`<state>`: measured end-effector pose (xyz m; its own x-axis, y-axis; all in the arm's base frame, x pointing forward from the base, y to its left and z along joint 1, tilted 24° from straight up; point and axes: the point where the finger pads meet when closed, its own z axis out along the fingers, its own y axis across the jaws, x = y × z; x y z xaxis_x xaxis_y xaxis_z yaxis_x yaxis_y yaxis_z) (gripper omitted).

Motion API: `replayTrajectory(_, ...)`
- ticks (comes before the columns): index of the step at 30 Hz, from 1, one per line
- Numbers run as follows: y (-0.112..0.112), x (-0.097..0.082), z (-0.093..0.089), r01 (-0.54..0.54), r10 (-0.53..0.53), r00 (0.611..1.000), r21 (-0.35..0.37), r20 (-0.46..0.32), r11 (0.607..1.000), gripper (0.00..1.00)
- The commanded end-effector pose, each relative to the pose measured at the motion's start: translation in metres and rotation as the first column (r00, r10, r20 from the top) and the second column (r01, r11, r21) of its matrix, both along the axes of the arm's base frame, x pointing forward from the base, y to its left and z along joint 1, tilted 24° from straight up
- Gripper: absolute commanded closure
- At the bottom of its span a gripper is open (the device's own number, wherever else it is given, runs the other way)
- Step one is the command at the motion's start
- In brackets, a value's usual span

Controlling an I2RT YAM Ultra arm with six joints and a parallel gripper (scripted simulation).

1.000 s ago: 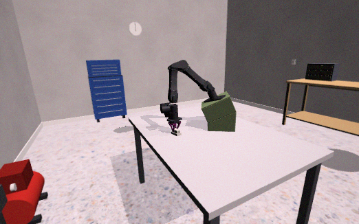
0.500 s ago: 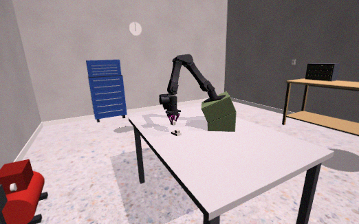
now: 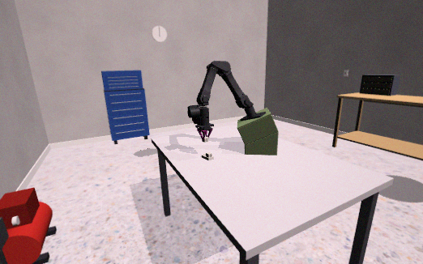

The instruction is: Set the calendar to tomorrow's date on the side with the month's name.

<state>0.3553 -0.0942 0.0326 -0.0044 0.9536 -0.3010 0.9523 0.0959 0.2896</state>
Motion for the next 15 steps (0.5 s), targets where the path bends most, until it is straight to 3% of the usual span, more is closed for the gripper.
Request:
replayTrajectory(1, -0.001, -0.001, 0.003, 0.003, -0.003, 1.000, -0.007, -0.001, 1.000, 0.74)
replayTrajectory(5, 0.014, 0.003, -0.003, -0.014, 0.014, 1.000, -0.008, -0.010, 1.000, 0.74)
replayTrajectory(9, 0.073, 0.009, -0.025, -0.081, 0.080, 0.996, -0.021, -0.039, 0.997, 0.74)
replayTrajectory(13, 0.138, 0.004, -0.050, -0.159, 0.156, 0.986, -0.047, -0.062, 0.986, 0.74)
replayTrajectory(15, 0.138, 0.004, -0.050, -0.159, 0.156, 0.986, -0.047, -0.062, 0.986, 0.74)
